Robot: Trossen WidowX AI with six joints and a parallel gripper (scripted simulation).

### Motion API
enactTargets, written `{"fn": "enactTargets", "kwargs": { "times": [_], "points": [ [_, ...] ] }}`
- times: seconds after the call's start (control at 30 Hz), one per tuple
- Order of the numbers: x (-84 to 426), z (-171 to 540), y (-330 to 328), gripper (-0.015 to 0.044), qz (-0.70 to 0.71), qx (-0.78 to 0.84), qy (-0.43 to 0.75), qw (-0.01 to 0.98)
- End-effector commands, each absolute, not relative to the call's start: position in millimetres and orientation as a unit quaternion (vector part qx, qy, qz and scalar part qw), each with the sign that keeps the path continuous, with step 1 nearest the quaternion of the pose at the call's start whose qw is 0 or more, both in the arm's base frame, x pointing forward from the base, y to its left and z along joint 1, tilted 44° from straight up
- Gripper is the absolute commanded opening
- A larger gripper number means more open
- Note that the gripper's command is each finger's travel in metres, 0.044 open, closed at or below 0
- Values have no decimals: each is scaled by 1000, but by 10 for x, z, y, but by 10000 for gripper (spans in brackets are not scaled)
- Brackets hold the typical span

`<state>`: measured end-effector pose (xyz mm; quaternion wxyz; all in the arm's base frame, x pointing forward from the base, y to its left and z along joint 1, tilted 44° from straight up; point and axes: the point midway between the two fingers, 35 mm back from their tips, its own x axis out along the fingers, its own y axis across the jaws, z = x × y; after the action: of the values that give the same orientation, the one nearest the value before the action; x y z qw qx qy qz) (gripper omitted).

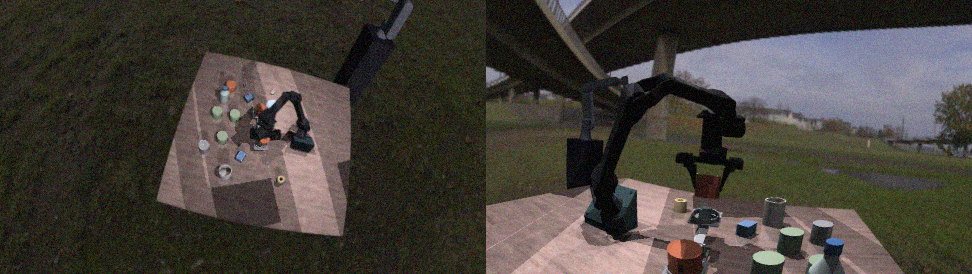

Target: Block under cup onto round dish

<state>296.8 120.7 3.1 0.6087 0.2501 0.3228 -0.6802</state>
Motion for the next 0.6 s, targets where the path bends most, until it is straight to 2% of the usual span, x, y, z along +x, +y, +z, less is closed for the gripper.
{"fn": "enactTargets", "kwargs": {
  "times": [0.0, 0.57],
  "points": [
    [2966, 80, 1258, 0, -680, 252, 323, 608],
    [2961, 154, 1300, 0, -681, 250, 323, 609]
  ]
}}
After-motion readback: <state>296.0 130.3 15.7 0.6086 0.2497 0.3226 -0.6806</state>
